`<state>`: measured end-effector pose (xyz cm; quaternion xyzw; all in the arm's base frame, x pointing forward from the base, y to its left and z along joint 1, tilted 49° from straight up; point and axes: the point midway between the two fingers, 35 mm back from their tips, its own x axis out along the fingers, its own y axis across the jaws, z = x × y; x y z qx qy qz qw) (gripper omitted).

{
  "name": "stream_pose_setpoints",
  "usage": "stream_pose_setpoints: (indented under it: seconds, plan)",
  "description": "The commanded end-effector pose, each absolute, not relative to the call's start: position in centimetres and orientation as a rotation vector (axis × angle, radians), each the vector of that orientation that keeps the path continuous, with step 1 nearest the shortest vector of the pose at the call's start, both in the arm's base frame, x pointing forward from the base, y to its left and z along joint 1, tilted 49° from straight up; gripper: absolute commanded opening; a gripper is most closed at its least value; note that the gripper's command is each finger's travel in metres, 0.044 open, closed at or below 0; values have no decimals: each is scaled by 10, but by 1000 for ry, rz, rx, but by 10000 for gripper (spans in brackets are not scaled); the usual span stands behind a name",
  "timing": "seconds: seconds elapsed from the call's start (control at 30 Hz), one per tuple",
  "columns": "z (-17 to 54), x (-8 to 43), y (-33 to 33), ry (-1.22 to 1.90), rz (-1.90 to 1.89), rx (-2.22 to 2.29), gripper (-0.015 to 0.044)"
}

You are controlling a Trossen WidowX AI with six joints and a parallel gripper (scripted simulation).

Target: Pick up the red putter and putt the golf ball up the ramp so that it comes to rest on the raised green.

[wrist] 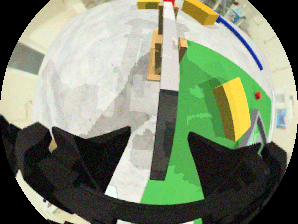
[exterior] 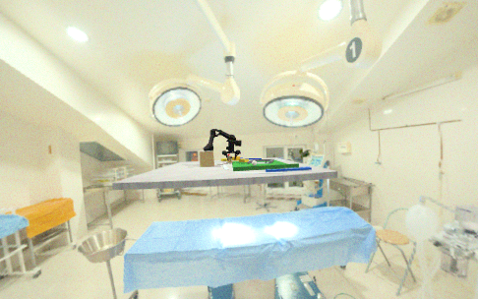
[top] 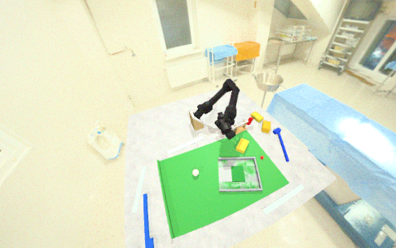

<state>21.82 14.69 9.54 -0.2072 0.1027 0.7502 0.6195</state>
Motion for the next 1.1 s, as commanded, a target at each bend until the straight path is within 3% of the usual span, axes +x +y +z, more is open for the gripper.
stream_pose_setpoints:
  seconds: [0.0, 0.3, 0.63, 1.07]
  plan:
    - [96, 218, 147, 236, 1726, -477, 256]
    - [96, 218, 147, 236, 1726, -477, 20]
    - [100, 221, 140, 240, 1717, -484, 0]
    - [146, 228, 86, 258, 1663, -517, 0]
